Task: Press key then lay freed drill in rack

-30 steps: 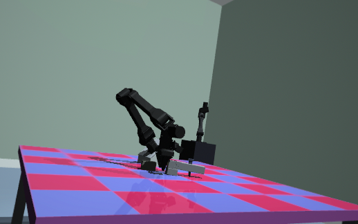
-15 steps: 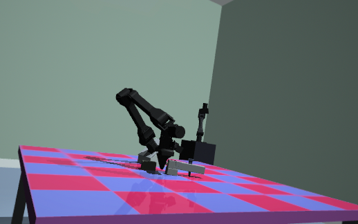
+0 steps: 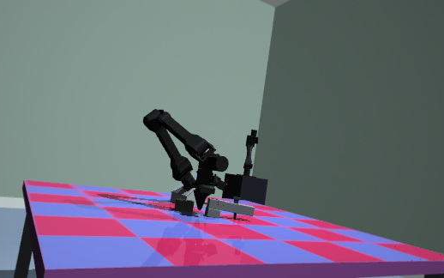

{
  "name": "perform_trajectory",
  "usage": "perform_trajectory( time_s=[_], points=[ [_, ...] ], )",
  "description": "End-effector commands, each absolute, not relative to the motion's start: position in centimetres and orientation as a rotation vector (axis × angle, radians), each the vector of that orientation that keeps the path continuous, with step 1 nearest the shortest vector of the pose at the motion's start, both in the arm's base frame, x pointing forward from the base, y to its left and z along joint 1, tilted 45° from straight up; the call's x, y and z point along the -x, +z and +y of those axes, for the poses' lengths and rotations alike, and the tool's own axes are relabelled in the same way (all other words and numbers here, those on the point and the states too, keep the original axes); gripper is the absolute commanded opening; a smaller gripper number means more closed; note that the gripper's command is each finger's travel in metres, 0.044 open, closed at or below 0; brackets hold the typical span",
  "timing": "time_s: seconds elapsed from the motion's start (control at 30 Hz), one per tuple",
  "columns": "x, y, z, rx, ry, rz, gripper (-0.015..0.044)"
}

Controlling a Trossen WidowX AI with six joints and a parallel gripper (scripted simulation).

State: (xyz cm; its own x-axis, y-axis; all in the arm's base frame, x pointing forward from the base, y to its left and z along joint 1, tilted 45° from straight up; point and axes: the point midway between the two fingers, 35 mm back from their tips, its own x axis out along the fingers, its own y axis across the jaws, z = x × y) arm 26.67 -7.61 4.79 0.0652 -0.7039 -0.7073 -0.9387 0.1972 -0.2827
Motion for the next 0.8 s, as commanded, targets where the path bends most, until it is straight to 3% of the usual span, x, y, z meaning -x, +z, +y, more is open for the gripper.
perform_trajectory(
  time_s=[0.0, 0.77],
  points=[
    [-26.5, 5.2, -7.9, 1.57, 0.376, 1.695, 0.0],
    [-25.5, 7.4, -9.8, 1.571, 0.375, 1.695, 0.0]
  ],
)
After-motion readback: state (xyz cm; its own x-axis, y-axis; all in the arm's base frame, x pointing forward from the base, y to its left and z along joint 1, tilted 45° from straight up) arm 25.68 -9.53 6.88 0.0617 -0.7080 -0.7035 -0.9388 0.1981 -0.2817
